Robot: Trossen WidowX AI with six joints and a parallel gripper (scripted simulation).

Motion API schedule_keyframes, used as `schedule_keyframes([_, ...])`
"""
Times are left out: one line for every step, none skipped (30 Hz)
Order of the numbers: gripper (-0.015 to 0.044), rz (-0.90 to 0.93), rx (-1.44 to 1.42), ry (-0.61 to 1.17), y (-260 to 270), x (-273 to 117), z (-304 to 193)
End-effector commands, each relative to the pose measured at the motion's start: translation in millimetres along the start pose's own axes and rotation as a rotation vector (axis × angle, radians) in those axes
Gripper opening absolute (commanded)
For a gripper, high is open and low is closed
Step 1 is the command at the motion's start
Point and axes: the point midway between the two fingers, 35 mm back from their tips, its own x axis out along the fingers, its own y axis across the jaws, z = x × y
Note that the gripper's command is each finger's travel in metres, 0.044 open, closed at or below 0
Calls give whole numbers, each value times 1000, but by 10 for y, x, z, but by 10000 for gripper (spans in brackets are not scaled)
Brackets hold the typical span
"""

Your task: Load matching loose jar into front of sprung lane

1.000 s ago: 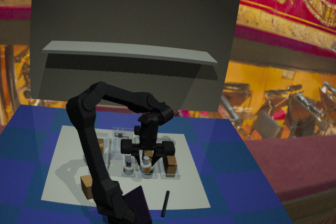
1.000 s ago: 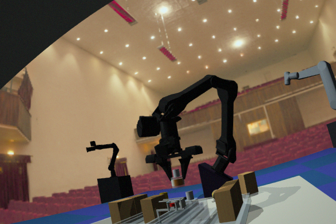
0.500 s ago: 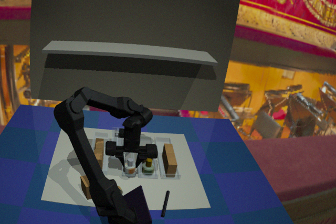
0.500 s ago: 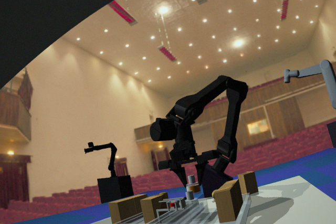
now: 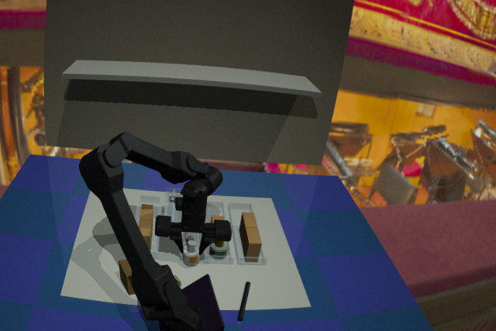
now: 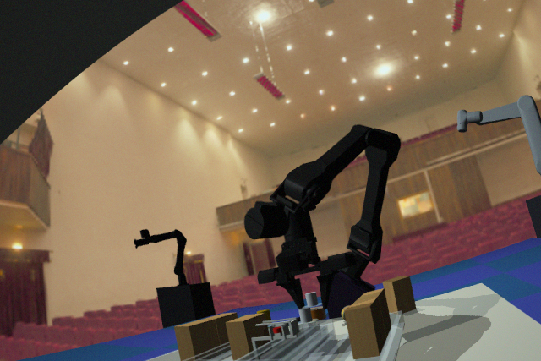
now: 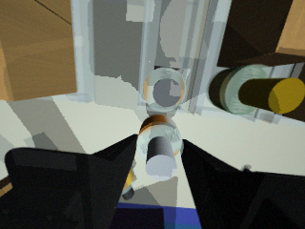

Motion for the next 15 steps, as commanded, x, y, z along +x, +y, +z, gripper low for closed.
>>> schedule_keyframes([0, 3, 1, -4, 3, 3, 24])
schedule_keyframes([0, 3, 1, -4, 3, 3, 29])
schedule_keyframes([0, 3, 1, -4, 3, 3, 33])
schedule_keyframes([0, 3, 1, -4, 3, 3, 37])
schedule_keyframes([0, 3, 1, -4, 3, 3, 42])
schedule_keyframes([0, 3, 1, -4, 2, 3, 46])
schedule_keyframes([0, 3, 1, -4, 2, 3, 51])
schedule_keyframes([0, 3, 1, -4, 2, 3, 55])
schedule_keyframes([0, 3, 1, -4, 2, 3, 59])
schedule_keyframes([0, 3, 1, -4, 2, 3, 64])
schedule_keyframes([0, 3, 1, -4, 2, 3, 68])
schedule_keyframes([0, 3, 1, -4, 2, 3, 73])
schedule_keyframes([0, 3, 1, -4, 2, 3, 77])
schedule_keyframes([0, 3, 1, -4, 2, 4, 81])
schedule_keyframes([0, 3, 1, -4, 2, 4, 86])
